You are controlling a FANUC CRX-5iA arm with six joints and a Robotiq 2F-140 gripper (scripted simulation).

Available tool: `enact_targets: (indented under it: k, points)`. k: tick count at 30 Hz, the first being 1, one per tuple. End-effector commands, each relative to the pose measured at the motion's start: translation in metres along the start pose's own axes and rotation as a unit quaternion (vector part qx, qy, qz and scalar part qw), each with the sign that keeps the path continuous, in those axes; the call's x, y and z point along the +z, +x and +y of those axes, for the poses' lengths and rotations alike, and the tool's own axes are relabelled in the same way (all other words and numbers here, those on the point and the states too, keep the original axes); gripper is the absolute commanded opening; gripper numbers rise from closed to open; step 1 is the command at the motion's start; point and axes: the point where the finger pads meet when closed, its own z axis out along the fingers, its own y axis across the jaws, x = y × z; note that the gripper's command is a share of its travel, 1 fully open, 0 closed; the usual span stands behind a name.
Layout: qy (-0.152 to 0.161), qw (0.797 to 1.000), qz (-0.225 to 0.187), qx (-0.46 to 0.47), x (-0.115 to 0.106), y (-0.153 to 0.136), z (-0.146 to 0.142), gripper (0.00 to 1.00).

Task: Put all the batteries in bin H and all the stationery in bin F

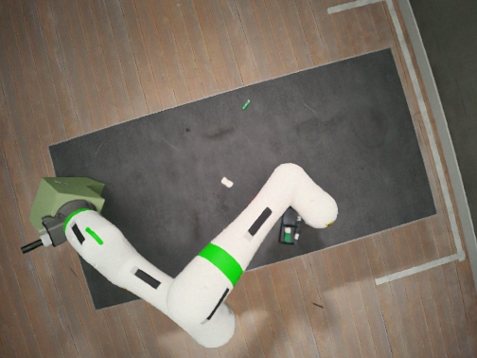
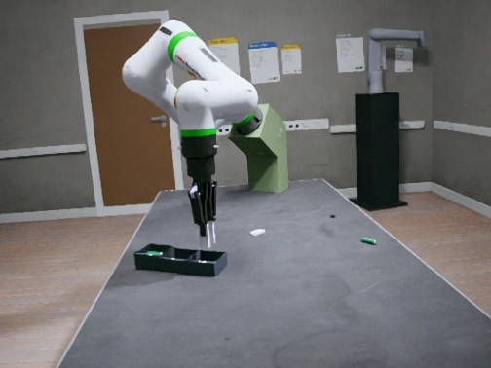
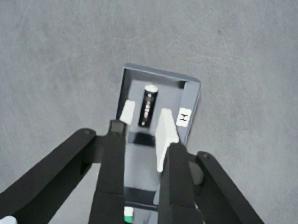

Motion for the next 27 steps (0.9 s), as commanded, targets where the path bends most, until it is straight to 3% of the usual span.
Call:
enact_targets:
  k: [1, 5, 16, 22, 27]
  points:
    - [-0.001, 0.997, 0.0, 0.078, -0.001, 0.025, -0.017, 0.26]
    - [0.0, 0.995, 0.001, 0.099, -0.001, 0.039, -0.027, 0.26]
    - [-0.001, 0.969, 0.0, 0.247, -0.002, 0.113, -0.078, 0.26]
    - [-0.001, 0.969, 0.0, 0.248, -0.003, 0.139, -0.095, 0.26]
    - [-0.001, 0.969, 0.0, 0.248, -0.004, 0.176, -0.121, 0.26]
